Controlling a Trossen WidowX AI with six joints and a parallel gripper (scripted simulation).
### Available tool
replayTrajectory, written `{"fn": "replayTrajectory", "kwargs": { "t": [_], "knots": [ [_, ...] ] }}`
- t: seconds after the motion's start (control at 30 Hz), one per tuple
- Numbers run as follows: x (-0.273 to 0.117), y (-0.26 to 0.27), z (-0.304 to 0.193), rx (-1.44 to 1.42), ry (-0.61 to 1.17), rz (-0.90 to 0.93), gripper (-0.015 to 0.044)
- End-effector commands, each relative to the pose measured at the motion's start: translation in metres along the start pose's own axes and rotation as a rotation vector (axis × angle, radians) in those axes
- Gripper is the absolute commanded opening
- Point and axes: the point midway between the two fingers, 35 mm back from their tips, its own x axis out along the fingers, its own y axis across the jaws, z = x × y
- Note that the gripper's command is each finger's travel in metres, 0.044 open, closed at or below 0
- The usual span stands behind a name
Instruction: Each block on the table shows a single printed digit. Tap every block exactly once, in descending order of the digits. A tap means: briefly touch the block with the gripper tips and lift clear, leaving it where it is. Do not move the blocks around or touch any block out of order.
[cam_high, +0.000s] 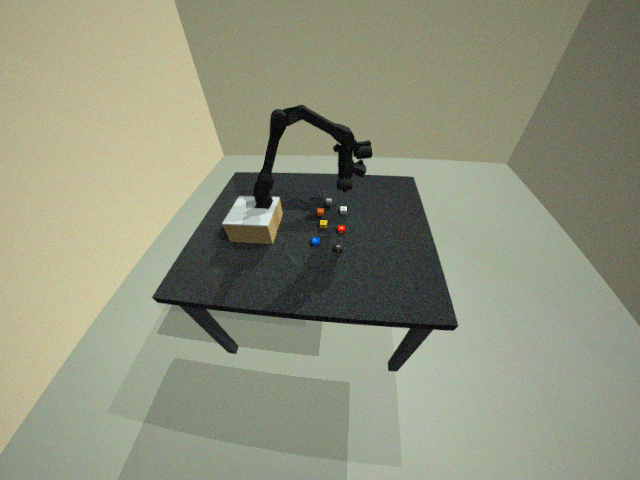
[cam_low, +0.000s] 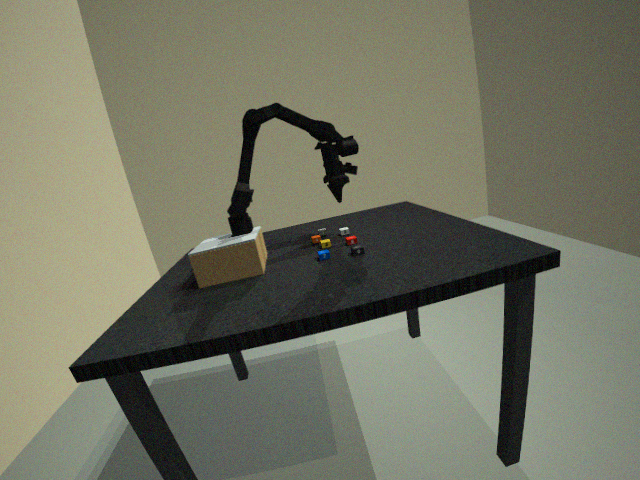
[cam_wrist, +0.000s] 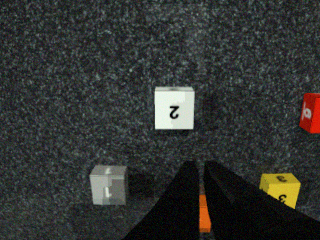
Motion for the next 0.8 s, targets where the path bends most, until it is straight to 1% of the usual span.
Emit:
{"fn": "replayTrajectory", "kwargs": {
  "t": [0.0,0.03,0.1,0.4,0.77],
  "knots": [
    [0.046,-0.001,0.000,0.012,0.019,-0.004,0.0020],
    [0.063,-0.001,-0.002,0.012,0.019,-0.004,0.0020],
    [0.076,-0.002,-0.003,0.012,0.019,-0.004,0.0020],
    [0.077,-0.002,-0.003,0.012,0.019,-0.004,0.0020],
    [0.094,-0.002,-0.003,0.012,0.019,-0.004,0.0020]
  ]
}}
